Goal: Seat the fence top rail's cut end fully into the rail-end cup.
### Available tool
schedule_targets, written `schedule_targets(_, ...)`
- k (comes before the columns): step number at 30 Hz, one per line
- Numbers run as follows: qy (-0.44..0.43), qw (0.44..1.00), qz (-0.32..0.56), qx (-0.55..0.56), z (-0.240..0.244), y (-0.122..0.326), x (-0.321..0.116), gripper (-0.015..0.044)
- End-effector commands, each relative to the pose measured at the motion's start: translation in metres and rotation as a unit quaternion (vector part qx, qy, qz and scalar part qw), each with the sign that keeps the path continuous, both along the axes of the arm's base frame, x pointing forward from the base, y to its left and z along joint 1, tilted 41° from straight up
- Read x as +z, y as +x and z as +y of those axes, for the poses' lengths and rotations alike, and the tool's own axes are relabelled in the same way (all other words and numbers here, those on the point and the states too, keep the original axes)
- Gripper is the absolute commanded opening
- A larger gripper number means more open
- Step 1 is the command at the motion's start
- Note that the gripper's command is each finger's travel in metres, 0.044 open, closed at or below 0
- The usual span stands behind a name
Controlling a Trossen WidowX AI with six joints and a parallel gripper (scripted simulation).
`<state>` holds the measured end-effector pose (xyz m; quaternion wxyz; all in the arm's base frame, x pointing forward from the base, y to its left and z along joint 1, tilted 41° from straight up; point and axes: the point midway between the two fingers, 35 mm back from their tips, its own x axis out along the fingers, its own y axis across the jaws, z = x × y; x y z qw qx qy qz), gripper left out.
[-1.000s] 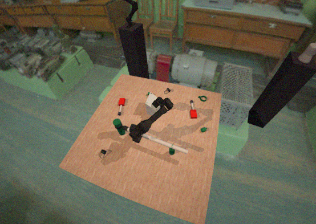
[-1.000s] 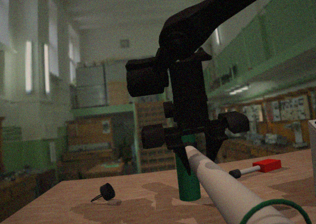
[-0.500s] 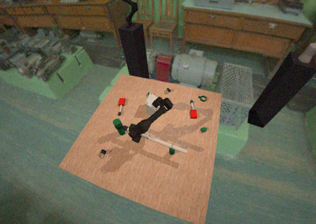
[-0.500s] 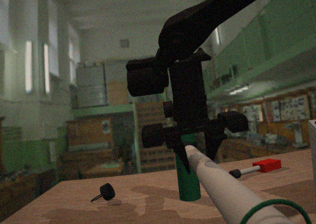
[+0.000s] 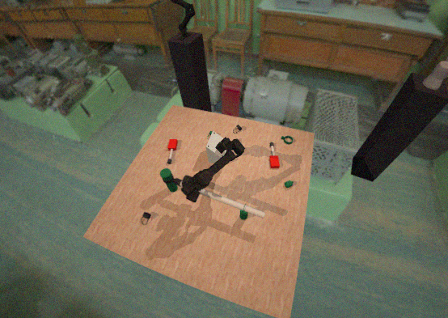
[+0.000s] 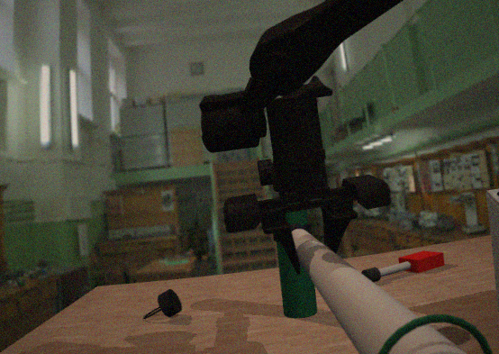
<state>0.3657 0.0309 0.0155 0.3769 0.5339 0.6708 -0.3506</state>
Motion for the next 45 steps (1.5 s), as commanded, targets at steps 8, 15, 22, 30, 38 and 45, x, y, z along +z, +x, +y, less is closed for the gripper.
schedule_targets(8,-0.007,1.0,-0.003,-0.001,-0.01,0.001,-0.003,0.0)
schedule_targets(15,-0.007,1.0,-0.003,-0.001,-0.012,0.001,-0.005,0.0)
schedule_targets(22,-0.007,1.0,-0.003,-0.001,-0.014,0.002,-0.006,0.0)
schedule_targets(30,-0.008,1.0,-0.003,-0.001,-0.016,0.002,-0.008,0.0)
schedule_targets(38,-0.008,1.0,-0.003,-0.001,-0.018,0.002,-0.009,0.0)
schedule_targets(45,-0.008,1.0,-0.003,-0.001,-0.02,0.002,-0.011,0.0)
